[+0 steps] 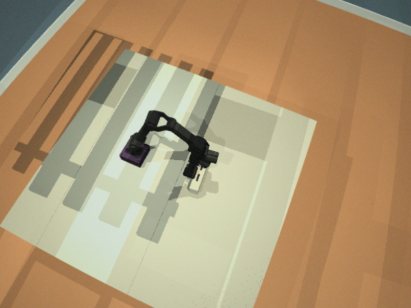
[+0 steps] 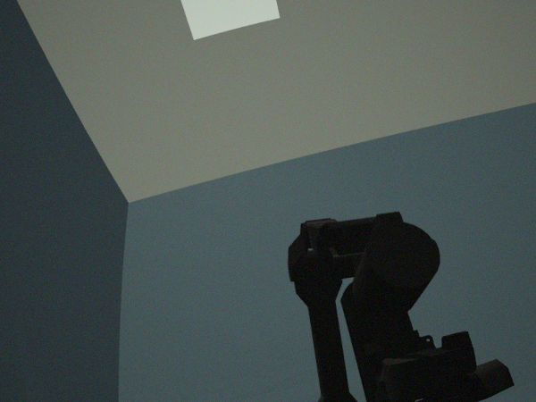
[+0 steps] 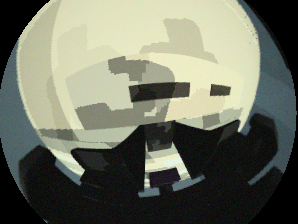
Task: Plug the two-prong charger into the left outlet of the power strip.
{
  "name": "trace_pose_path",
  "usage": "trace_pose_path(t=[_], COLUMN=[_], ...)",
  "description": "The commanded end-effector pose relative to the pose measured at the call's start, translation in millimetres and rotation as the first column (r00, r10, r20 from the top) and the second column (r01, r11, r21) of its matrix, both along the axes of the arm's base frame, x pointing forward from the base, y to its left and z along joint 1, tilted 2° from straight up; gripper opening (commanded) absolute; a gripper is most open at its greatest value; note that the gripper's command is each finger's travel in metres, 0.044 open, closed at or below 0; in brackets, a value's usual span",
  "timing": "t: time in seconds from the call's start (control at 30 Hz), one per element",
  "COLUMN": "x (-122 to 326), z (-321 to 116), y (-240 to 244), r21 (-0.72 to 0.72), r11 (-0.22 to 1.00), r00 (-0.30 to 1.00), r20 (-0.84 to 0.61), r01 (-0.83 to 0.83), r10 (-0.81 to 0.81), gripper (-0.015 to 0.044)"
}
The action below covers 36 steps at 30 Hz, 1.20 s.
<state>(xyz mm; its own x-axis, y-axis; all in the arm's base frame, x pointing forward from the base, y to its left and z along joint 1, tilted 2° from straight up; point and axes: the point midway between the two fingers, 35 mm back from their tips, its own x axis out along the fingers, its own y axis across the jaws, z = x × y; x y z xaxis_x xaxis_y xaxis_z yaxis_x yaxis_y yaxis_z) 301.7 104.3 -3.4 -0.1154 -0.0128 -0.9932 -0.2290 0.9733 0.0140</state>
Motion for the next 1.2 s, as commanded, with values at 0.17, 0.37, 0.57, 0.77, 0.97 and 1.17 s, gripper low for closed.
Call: trace_pose_path(t=[0.17, 0.37, 0.57, 0.77, 0.97, 1.17], x=[7.0, 6.4, 5.8, 0.3, 0.3, 0.3], z=[0.1, 0.5, 1.0, 0.6, 0.6, 0.6], y=[2.8, 2.6, 2.4, 0.1, 0.1, 0.1], r21=[0.012, 0.012, 0.012, 0.003, 0.003, 0.003], r11=[1.000, 1.000, 1.000, 1.000, 1.000, 1.000], r00=[0.999, 0.999, 0.999, 1.000, 1.000, 1.000], r20=[0.034, 0.034, 0.034, 0.009, 0.009, 0.009], r01=[-0.001, -0.001, -0.001, 0.000, 0.000, 0.000], r10=[0.001, 0.001, 0.001, 0.000, 0.000, 0.000], gripper=[0.0000, 0.0000, 0.0000, 0.0000, 0.0000, 0.0157])
